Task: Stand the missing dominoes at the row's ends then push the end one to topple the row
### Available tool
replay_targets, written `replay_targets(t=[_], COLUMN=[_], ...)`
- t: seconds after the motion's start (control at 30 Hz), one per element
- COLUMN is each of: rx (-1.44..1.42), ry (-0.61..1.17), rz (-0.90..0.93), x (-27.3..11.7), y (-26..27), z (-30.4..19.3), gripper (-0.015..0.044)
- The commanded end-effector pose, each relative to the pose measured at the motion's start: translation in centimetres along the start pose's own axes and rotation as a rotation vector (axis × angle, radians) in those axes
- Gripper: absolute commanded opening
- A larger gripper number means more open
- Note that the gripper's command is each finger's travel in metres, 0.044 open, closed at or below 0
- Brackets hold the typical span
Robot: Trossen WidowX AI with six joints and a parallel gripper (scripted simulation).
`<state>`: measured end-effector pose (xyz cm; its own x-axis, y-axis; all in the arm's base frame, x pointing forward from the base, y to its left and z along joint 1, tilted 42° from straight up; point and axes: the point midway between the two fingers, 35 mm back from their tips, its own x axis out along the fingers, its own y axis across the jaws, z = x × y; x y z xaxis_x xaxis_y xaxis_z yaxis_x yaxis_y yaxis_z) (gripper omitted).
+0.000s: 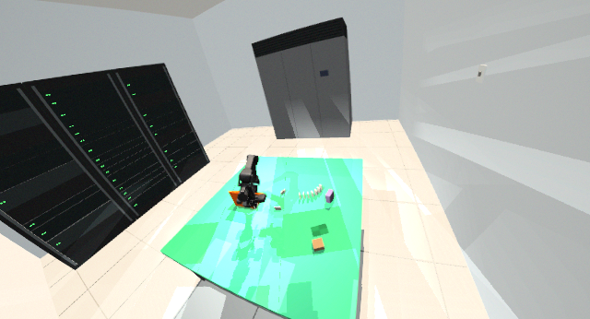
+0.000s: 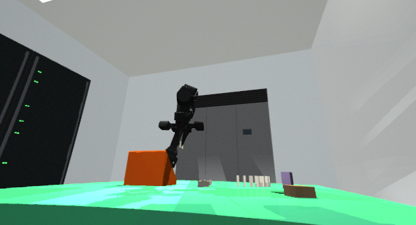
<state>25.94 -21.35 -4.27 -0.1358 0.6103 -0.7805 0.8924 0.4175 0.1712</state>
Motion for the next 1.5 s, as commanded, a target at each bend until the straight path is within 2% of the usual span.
replay_targets(t=[0.0,0.73,1.47], rx=[0.003,-0.041,-0.061], ry=[-0.033,-0.350,-0.681], rz=[-0.034,-0.180,-0.249], x=[1.0,4.8,6.6], y=[-0.2,-0.2,0.1], z=[0.3,3.0,3.8], gripper=[0.0023,0.0023,0.0023])
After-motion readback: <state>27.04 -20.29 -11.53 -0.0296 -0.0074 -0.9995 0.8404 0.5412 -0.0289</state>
